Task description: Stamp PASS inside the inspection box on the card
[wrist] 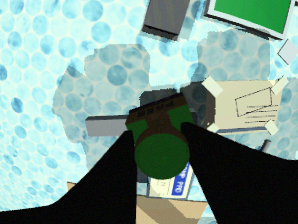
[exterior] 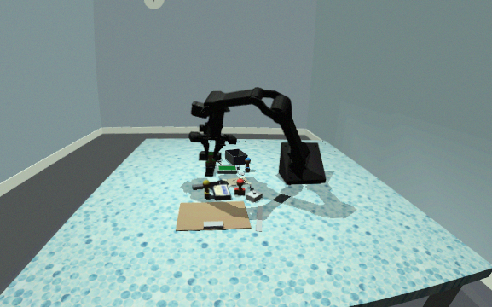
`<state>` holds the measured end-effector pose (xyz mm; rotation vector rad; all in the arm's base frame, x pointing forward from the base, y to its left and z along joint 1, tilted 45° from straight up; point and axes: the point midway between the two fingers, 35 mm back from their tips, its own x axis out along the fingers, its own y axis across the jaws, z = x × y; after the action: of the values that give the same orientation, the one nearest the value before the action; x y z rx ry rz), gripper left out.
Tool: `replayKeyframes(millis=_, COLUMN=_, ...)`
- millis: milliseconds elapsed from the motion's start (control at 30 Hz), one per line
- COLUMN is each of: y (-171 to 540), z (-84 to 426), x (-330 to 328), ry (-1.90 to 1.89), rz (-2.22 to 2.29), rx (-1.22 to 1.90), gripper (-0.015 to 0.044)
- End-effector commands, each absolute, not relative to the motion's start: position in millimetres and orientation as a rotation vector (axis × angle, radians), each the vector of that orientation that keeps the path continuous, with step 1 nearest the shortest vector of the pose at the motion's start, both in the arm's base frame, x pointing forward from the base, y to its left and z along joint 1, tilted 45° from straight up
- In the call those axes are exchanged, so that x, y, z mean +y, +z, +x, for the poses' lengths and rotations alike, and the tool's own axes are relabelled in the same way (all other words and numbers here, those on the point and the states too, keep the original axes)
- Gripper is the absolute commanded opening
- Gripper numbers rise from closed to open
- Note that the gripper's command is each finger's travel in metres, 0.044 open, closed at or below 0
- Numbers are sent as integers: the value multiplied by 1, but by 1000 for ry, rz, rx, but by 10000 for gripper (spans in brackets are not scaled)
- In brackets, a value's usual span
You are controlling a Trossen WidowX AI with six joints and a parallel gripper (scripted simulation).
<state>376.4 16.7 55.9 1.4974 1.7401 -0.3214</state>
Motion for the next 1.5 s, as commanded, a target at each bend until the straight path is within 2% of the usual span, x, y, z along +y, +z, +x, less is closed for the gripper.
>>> replayKeyframes(millis=0, y=48, z=377, x=22, ry=-326, rz=1503, rx=1751, gripper=0)
replayKeyframes(millis=1467, y=5, z=369, x=65, ry=-323, rz=1505, rx=1752, gripper=0)
